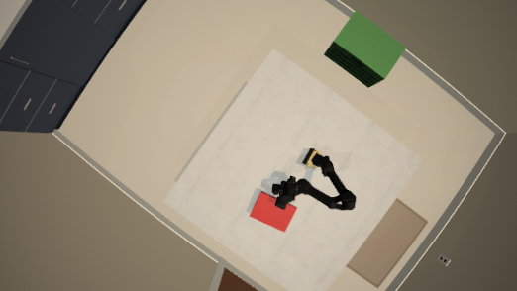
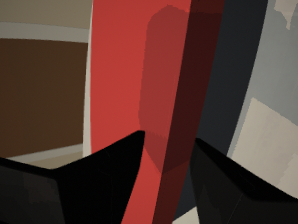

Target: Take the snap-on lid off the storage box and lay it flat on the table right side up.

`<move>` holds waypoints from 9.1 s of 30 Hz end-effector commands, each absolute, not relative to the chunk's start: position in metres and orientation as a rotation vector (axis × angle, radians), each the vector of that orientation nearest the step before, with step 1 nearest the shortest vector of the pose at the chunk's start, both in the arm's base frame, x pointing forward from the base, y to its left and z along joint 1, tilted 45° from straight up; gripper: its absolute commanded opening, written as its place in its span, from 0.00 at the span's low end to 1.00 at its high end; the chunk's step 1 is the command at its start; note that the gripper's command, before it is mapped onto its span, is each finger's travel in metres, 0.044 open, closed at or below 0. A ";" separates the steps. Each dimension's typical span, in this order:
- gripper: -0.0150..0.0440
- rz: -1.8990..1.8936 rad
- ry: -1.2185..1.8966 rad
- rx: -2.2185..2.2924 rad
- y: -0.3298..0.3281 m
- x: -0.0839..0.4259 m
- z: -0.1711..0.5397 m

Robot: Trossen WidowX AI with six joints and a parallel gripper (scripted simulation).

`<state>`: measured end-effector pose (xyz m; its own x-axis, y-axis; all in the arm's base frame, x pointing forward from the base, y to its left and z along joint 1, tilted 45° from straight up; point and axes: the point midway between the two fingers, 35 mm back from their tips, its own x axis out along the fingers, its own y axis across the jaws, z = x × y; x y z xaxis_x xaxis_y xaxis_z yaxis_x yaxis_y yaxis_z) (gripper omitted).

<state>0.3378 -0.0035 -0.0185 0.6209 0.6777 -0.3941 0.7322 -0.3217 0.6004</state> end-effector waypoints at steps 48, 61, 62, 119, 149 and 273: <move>0.25 -0.091 1.104 2.065 -0.002 0.343 -0.018; 0.25 -0.091 1.104 2.065 -0.001 0.344 -0.018; 0.25 -0.091 1.104 2.065 -0.001 0.344 -0.018; 0.25 -0.093 1.100 2.063 -0.041 0.373 0.031; 0.25 -0.092 1.099 2.062 -0.060 0.400 0.061; 0.25 -0.098 1.107 2.071 0.024 0.338 0.204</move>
<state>0.3413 0.0207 0.1979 0.6134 0.6831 -0.3964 0.7397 -0.3210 0.5914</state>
